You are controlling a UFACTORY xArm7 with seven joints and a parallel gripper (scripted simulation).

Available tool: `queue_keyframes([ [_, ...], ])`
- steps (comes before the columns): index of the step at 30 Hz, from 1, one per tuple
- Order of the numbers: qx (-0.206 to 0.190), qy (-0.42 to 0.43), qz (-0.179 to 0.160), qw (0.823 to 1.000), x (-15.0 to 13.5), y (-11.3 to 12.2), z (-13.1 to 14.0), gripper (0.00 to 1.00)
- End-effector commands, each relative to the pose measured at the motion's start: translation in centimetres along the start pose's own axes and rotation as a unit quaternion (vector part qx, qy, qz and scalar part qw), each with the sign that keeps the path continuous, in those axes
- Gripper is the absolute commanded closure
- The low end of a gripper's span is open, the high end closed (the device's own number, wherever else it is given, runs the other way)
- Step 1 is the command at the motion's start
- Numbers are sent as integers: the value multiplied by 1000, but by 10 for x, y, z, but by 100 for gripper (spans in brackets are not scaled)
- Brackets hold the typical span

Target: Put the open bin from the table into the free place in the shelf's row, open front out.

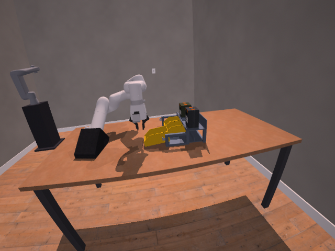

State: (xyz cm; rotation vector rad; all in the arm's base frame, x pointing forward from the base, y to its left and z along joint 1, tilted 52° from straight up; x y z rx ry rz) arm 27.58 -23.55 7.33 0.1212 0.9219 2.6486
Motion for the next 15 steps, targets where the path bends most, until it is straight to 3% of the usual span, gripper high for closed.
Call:
queue_keyframes([
  [1,1,0,-2,1000,-7,3,0,67],
  [15,1,0,-2,1000,-9,4,1,67],
])
Point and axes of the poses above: the point where the finger pads meet when closed, its own y axis back along the fingers, its own x axis across the jaws, z = x × y, the point moved 10 cm from there along y, back along the fingers, and after that the axes turned 5 degrees about -y, right-handed, at the moved point
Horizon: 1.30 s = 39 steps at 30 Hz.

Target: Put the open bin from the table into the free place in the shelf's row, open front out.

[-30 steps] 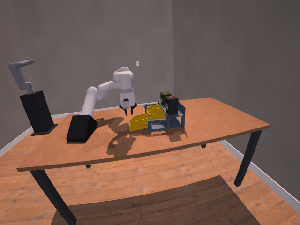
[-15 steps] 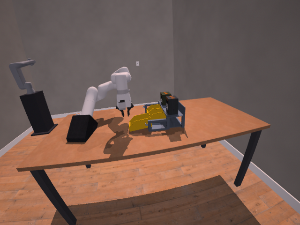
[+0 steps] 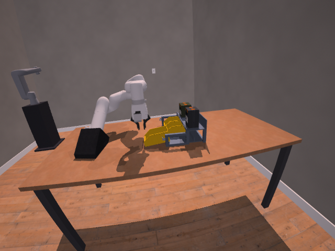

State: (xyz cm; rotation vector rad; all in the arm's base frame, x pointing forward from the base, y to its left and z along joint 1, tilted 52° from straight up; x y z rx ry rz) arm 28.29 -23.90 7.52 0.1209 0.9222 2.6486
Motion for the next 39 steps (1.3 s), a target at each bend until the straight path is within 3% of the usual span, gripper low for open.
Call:
queue_keyframes([
  [1,1,0,-2,1000,-2,2,0,67],
  [33,1,0,-2,1000,-8,4,0,67],
  [34,1,0,-2,1000,-8,4,0,0],
  [39,1,0,-2,1000,-8,4,0,0],
])
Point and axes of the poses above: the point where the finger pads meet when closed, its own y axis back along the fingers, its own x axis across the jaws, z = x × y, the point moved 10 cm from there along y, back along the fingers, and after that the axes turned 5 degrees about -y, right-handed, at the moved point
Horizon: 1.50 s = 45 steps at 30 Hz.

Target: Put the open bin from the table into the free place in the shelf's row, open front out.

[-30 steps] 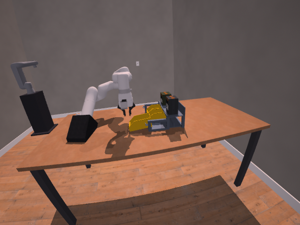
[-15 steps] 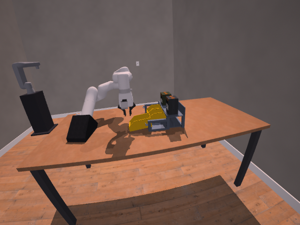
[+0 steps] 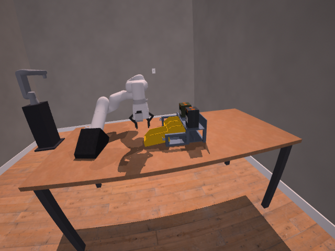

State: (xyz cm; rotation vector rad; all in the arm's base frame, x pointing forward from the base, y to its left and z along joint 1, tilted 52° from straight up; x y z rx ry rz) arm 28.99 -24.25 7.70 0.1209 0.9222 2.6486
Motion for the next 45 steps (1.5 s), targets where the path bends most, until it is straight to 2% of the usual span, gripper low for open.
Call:
queue_keyframes([
  [1,1,0,-2,1000,0,2,0,0],
  [11,1,0,-2,1000,0,2,0,0],
  [16,-4,0,-66,998,14,-54,-2,0],
  [28,-4,0,-66,998,14,-54,-2,0],
  [33,-4,0,-66,998,15,-84,-2,0],
  [45,-4,0,-66,998,15,-84,-2,0],
])
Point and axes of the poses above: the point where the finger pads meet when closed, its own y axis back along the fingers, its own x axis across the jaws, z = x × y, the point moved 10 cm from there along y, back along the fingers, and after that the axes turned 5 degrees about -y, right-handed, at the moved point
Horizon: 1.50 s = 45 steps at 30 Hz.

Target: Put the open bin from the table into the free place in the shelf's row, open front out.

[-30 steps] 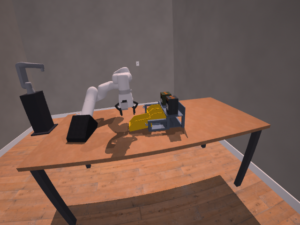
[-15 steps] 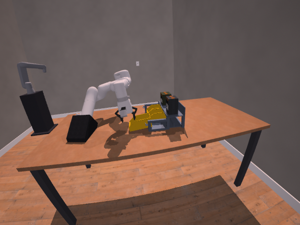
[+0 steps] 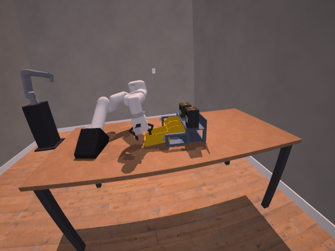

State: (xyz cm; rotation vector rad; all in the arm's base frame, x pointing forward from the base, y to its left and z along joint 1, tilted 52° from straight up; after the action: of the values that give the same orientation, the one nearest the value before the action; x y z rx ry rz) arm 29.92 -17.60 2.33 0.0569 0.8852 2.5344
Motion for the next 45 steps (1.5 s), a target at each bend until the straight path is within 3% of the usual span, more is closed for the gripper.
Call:
queue_keyframes([
  [1,1,0,-2,1000,-1,3,0,0],
  [45,1,0,-2,1000,-3,18,0,0],
])
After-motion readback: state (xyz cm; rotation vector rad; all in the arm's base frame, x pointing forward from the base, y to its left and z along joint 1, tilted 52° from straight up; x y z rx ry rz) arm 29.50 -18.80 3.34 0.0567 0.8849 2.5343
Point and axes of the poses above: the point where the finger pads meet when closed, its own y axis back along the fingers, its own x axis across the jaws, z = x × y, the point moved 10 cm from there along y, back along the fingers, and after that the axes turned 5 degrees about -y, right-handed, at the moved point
